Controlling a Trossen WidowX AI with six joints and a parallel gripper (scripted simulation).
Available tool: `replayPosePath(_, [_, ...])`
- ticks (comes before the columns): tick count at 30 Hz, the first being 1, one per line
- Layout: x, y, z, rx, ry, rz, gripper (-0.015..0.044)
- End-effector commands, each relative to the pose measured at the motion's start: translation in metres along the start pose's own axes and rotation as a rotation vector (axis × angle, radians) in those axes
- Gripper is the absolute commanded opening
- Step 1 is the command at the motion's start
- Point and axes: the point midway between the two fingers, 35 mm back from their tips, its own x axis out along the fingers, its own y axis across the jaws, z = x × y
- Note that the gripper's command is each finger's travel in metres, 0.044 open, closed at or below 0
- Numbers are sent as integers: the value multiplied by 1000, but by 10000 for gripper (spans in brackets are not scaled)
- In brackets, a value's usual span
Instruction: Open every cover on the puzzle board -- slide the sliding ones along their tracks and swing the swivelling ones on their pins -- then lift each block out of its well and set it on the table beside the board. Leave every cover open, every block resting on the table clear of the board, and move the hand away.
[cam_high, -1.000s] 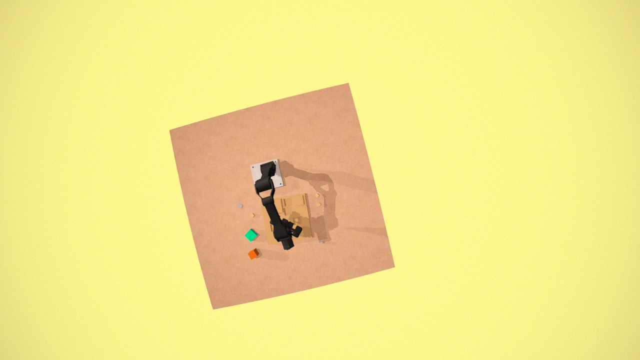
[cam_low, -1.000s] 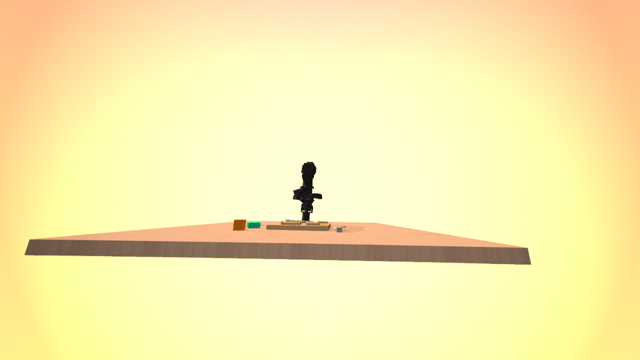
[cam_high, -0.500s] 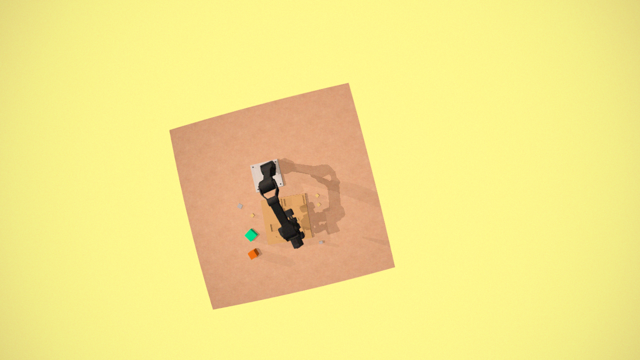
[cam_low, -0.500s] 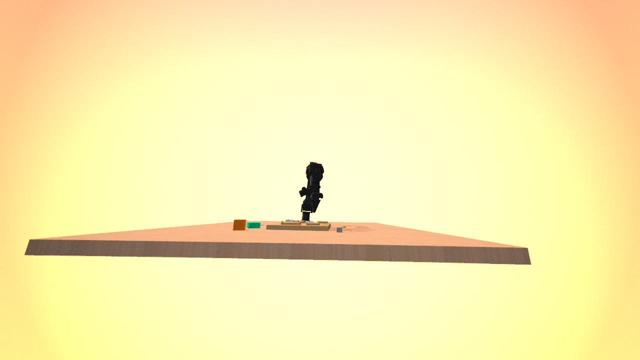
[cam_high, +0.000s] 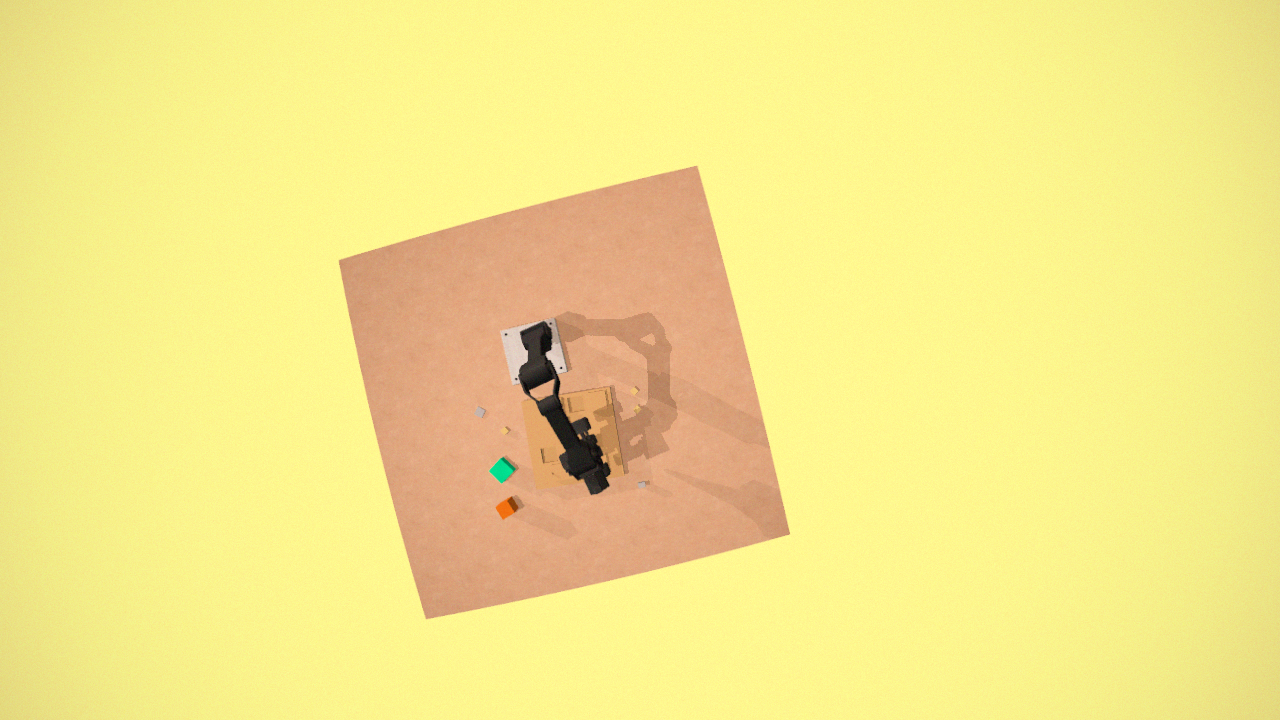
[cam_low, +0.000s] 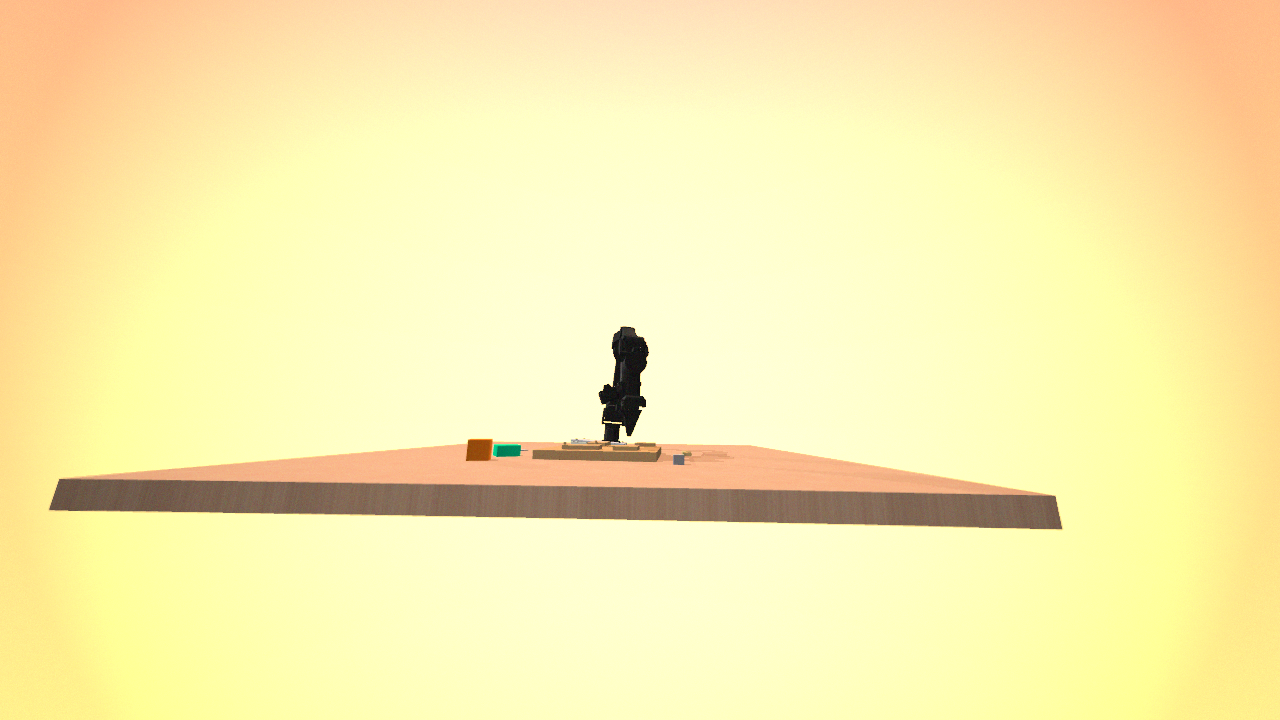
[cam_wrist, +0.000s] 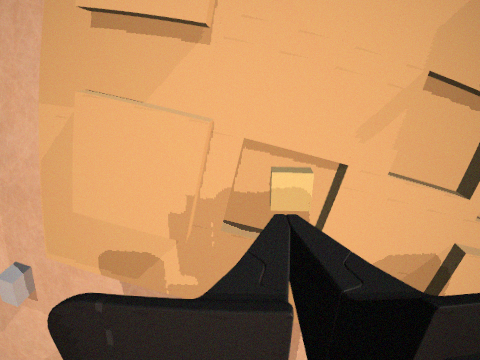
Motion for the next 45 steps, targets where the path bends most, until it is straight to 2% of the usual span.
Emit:
replayPosePath(1, [20, -5, -1, 5, 3, -18, 0])
replayPosePath(45, [36, -1, -4, 6, 3, -18, 0])
